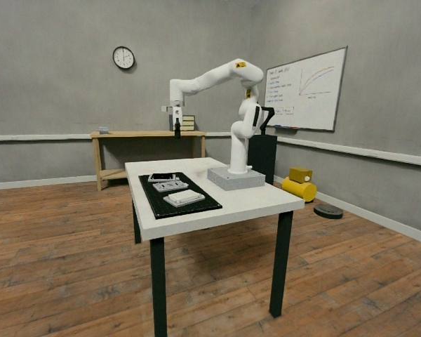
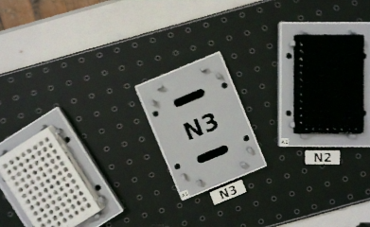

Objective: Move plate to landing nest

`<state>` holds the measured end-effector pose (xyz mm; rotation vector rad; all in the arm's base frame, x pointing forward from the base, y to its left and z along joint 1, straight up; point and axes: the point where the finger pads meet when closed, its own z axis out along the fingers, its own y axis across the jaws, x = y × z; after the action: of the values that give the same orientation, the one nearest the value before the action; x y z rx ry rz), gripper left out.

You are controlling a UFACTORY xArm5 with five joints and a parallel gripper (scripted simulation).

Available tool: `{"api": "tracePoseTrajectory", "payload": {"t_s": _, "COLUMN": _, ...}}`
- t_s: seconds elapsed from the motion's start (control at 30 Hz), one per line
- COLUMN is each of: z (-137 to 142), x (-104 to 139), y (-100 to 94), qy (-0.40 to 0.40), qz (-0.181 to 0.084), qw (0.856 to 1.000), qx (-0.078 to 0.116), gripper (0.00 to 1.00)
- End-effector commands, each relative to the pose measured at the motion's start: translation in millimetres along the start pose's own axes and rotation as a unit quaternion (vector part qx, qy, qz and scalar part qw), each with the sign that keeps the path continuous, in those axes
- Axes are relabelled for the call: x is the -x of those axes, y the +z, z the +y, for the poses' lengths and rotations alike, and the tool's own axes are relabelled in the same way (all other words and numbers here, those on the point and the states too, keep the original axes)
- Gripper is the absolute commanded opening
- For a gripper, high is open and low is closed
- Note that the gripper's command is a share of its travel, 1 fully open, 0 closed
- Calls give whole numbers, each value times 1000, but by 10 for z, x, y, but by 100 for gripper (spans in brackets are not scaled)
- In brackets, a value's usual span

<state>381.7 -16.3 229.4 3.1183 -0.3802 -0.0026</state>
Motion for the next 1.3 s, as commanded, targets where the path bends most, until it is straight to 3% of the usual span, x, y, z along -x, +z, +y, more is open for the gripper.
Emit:
{"api": "tracePoseTrajectory", "payload": {"t_s": 0.0, "z": 156, "x": 10, "y": 122, "qy": 6, "qz": -1, "qw": 1000, "qx": -3, "gripper": 100}}
{"api": "tracePoseTrajectory", "payload": {"t_s": 1.27, "z": 1440, "x": 208, "y": 1224, "qy": 6, "qz": -1, "qw": 1000, "qx": -2, "gripper": 100}}
